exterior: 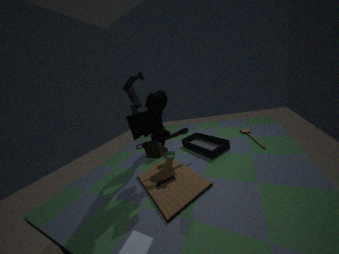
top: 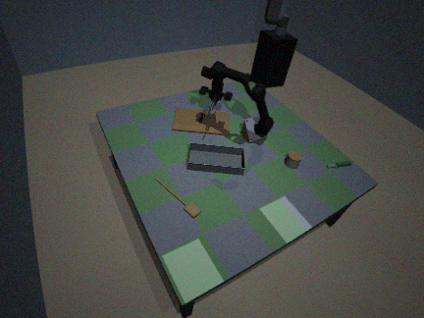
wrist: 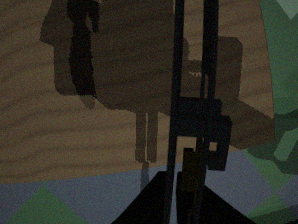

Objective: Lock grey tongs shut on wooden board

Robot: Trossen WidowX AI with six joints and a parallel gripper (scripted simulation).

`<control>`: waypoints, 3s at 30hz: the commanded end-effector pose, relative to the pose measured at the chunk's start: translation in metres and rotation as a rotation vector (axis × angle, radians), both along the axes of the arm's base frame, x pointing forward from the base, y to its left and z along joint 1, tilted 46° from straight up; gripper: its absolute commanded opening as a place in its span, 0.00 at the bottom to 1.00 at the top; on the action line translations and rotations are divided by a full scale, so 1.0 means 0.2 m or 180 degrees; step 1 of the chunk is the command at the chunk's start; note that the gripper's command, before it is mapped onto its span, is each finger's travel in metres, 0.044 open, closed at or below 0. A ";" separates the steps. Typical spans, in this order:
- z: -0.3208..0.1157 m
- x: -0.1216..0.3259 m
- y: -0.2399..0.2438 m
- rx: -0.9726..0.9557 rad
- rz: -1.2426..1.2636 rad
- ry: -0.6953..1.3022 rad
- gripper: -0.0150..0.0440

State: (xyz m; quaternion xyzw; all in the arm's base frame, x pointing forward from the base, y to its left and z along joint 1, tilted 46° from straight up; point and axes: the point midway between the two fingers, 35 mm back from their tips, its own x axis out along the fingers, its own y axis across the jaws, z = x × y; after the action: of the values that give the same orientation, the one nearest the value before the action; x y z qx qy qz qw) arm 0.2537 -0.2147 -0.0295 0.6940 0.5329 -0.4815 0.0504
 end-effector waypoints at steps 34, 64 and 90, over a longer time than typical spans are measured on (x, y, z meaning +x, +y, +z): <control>-0.12 -0.19 -0.09 -0.0131 -0.3150 0.3068 0.00; -0.17 -0.23 -0.10 -0.0117 -0.4059 0.3110 0.00; -0.18 -0.27 -0.08 0.0029 -0.4930 0.2084 0.00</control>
State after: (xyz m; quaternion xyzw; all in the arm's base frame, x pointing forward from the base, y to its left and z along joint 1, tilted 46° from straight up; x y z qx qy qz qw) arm 0.2003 -0.2308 -0.0697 0.6726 -0.0931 -0.5753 -0.4561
